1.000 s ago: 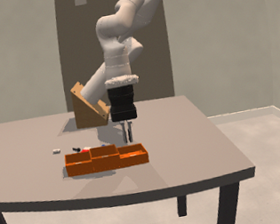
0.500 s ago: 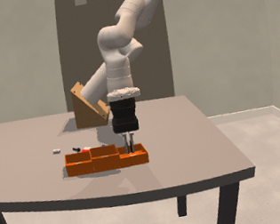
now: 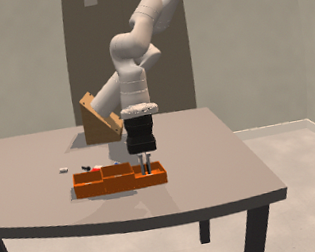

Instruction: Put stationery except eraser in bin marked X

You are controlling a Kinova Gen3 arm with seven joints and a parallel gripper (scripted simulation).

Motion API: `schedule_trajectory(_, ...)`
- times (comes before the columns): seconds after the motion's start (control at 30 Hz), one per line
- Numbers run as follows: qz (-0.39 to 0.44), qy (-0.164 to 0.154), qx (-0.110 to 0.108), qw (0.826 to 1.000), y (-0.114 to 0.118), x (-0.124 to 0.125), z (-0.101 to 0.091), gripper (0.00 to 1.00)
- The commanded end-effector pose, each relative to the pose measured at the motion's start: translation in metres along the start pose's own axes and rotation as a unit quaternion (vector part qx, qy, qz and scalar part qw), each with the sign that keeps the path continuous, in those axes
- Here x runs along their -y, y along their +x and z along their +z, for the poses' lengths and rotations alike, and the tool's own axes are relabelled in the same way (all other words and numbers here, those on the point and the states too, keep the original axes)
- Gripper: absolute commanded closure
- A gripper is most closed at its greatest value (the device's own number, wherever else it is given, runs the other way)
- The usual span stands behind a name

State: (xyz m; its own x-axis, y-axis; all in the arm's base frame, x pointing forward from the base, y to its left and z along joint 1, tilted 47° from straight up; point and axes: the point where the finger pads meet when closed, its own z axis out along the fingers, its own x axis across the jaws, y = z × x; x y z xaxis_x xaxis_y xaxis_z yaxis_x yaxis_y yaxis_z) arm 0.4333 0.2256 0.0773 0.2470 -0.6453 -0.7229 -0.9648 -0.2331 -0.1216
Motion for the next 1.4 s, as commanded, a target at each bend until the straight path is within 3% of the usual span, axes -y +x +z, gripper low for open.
schedule_trajectory(0.0, 0.002, 0.001, 0.001, 1.000, -0.0002, 0.0005, 0.0004, 0.69)
schedule_trajectory(1.2, 0.002, 0.001, 0.001, 1.000, -0.0002, 0.0005, 0.0004, 0.69)
schedule_trajectory(1.37, 0.003, 0.001, 0.000, 1.000, 0.0012, 0.0004, -0.0089, 0.69)
